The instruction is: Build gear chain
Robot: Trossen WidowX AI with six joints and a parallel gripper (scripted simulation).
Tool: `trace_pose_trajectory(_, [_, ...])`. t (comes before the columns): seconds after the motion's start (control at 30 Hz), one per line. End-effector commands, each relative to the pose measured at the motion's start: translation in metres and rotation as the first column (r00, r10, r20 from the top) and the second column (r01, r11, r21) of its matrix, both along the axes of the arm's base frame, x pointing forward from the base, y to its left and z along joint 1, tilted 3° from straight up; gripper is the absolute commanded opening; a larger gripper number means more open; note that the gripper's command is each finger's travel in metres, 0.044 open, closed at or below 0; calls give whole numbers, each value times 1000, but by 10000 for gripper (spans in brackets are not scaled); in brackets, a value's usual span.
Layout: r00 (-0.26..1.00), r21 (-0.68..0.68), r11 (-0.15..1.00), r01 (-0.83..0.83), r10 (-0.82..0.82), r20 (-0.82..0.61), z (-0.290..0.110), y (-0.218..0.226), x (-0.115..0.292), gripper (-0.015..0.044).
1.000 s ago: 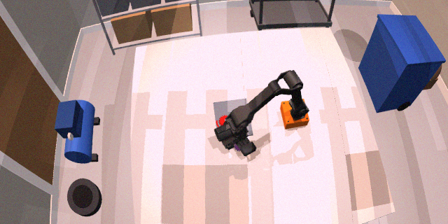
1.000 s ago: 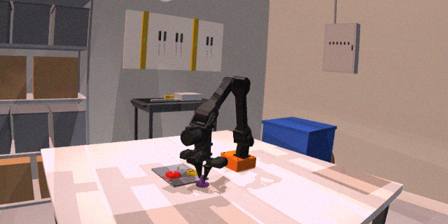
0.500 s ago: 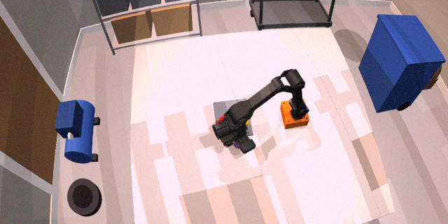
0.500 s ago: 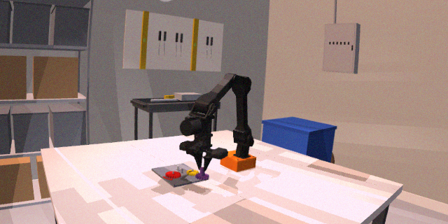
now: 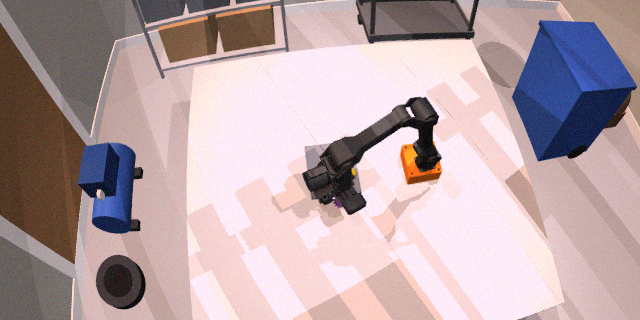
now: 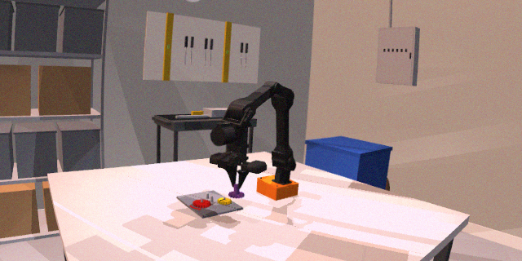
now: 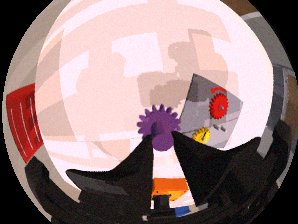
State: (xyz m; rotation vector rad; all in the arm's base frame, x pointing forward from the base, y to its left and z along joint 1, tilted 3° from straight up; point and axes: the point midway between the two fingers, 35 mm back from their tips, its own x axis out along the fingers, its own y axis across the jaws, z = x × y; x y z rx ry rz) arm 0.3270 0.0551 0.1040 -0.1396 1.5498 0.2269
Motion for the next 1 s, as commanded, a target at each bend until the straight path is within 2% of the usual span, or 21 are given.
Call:
trace_pose_trajectory(0.0, [1000, 4, 1000, 0, 0, 14, 16, 0, -1, 0])
trace_pose_trajectory(0.5, [1000, 4, 1000, 0, 0, 13, 54, -2, -9, 0])
trace_pose_trajectory(0.97, [1000, 1, 1000, 0, 0, 14, 41, -24, -6, 0])
